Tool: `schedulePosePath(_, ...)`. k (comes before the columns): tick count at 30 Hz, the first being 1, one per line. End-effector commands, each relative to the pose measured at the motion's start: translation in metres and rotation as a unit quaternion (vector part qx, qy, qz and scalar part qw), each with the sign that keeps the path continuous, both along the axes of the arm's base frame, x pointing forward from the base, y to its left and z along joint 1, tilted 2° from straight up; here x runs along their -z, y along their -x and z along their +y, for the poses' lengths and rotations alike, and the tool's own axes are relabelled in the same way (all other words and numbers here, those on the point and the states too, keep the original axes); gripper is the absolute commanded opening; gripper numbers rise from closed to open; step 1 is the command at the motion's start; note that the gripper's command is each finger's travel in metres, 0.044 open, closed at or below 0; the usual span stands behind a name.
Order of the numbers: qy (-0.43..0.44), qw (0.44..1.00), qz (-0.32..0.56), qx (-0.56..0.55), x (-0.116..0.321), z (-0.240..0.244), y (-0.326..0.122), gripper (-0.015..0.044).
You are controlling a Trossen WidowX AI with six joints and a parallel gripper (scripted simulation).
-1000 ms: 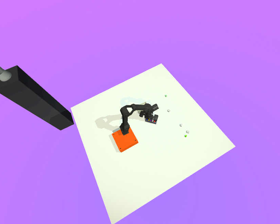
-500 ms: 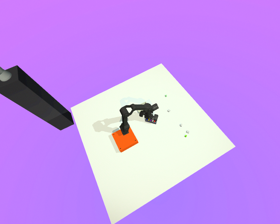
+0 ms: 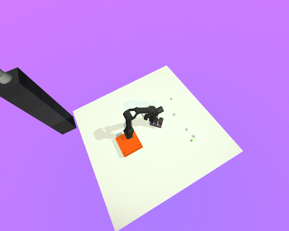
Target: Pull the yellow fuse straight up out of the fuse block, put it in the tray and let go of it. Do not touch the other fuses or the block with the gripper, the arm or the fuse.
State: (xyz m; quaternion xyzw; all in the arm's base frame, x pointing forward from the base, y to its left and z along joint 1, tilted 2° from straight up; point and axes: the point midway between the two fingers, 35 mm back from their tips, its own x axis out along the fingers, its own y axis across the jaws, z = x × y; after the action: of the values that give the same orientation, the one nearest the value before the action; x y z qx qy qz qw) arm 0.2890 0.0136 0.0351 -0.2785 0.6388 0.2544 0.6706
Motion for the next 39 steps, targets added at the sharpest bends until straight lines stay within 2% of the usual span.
schedulePosePath(1,-0.001,1.0,-0.002,-0.001,-0.004,0.0,-0.001,0.0)
schedulePosePath(39,-0.001,1.0,-0.002,-0.002,-0.022,0.001,0.001,0.0)
